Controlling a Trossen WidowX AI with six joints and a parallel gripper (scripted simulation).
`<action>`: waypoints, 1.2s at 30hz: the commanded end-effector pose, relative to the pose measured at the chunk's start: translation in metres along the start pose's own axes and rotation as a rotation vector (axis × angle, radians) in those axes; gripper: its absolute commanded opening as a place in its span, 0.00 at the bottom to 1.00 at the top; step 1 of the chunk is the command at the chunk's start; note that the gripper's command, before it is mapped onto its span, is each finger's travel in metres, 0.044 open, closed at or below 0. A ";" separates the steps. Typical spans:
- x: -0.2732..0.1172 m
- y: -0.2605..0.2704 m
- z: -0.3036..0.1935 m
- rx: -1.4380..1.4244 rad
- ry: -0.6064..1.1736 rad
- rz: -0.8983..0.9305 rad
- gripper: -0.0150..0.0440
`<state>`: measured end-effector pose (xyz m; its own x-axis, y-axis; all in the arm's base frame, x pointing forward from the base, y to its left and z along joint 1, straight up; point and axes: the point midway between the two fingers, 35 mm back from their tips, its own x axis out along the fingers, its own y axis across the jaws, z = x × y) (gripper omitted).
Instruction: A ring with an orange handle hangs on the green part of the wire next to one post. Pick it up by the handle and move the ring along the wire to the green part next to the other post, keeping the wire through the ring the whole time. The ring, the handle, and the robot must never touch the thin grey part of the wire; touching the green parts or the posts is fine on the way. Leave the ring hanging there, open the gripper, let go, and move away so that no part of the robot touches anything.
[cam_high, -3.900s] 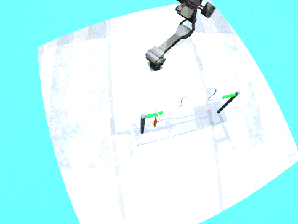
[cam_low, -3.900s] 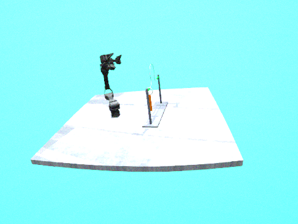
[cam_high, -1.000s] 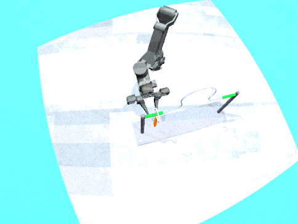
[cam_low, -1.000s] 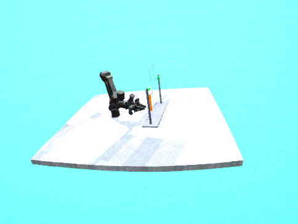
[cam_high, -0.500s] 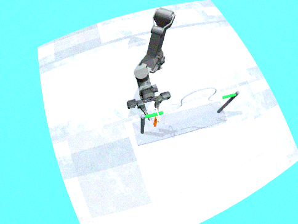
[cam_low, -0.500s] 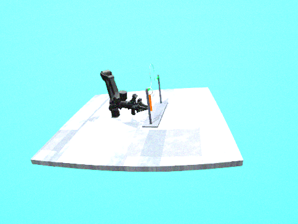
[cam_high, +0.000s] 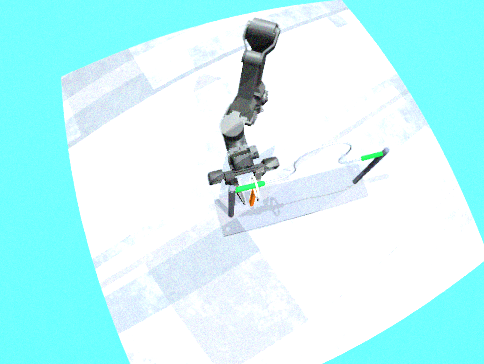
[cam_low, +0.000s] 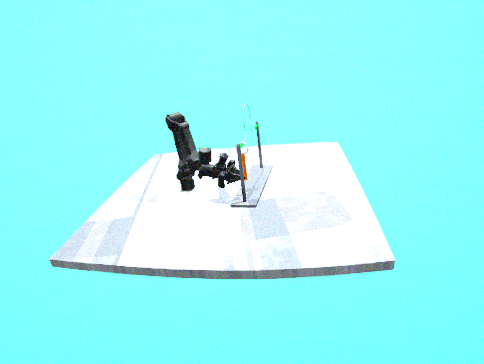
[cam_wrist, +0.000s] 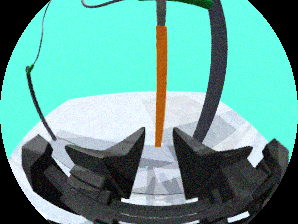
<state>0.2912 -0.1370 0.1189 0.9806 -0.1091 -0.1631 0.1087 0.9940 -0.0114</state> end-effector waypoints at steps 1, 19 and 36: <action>0.006 -0.001 0.001 0.001 -0.003 -0.005 0.53; 0.032 0.002 -0.002 0.002 -0.008 -0.005 0.53; 0.032 0.003 -0.002 0.000 -0.006 0.000 0.48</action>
<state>0.3222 -0.1374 0.1114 0.9816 -0.1090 -0.1569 0.1085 0.9940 -0.0115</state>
